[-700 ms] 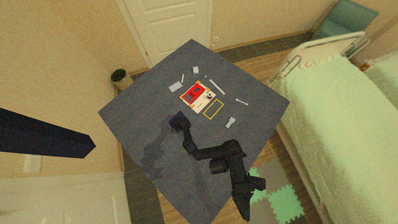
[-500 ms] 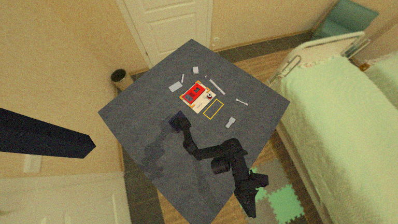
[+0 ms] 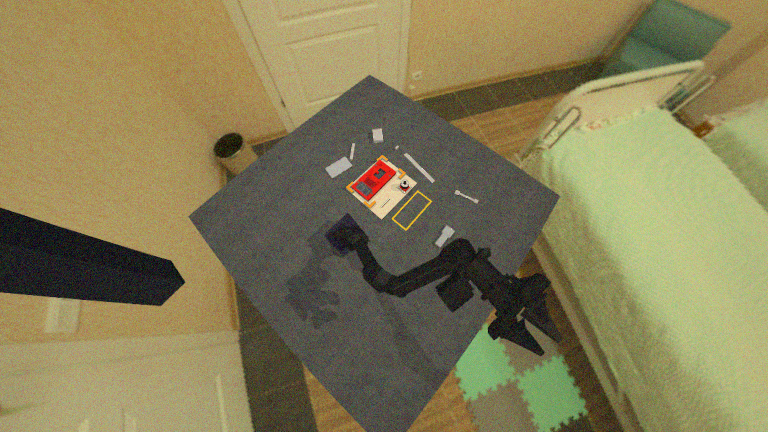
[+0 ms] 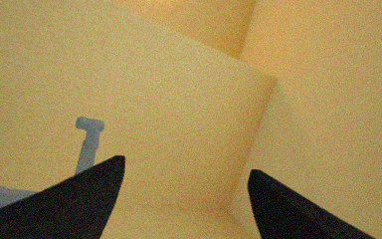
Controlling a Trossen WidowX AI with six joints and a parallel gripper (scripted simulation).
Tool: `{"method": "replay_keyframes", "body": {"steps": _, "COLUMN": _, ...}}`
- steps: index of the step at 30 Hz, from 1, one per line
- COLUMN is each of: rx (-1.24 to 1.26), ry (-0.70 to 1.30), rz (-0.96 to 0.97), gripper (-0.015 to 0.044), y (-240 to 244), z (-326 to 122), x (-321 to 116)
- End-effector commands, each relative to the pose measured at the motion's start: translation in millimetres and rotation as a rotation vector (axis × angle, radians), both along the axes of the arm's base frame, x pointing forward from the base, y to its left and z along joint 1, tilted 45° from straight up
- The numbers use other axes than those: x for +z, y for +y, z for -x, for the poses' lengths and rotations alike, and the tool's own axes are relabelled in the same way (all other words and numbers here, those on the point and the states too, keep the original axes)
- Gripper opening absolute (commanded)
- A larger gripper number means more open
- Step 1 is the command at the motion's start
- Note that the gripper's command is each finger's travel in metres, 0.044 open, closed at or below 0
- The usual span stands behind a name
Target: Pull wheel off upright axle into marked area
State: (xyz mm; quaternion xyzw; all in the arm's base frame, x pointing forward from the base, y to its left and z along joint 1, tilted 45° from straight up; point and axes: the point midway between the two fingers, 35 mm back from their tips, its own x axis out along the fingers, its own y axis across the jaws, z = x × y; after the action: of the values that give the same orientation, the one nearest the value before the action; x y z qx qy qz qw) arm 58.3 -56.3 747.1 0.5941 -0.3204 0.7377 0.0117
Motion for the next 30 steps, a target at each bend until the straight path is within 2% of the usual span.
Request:
{"method": "replay_keyframes", "body": {"steps": 1, "rx": -0.03, "ry": 0.109, "rz": -0.025, "gripper": 0.03, "y": -0.9, "z": -29.5, "x": -0.1}}
{"method": "replay_keyframes", "body": {"steps": 8, "rx": -0.152, "ry": 0.458, "rz": -0.061, "gripper": 0.03, "y": 1.6, "z": -120.8, "x": -10.1}}
{"method": "replay_keyframes", "body": {"steps": 15, "rx": -0.29, "ry": 0.804, "rz": -0.041, "gripper": 0.03, "y": 10.3, "z": -208.5, "x": -38.6}}
{"method": "replay_keyframes", "body": {"steps": 30, "rx": -0.654, "ry": 1.509, "rz": 0.205, "gripper": 0.03, "y": 36.9, "z": -365.7, "x": -153.9}}
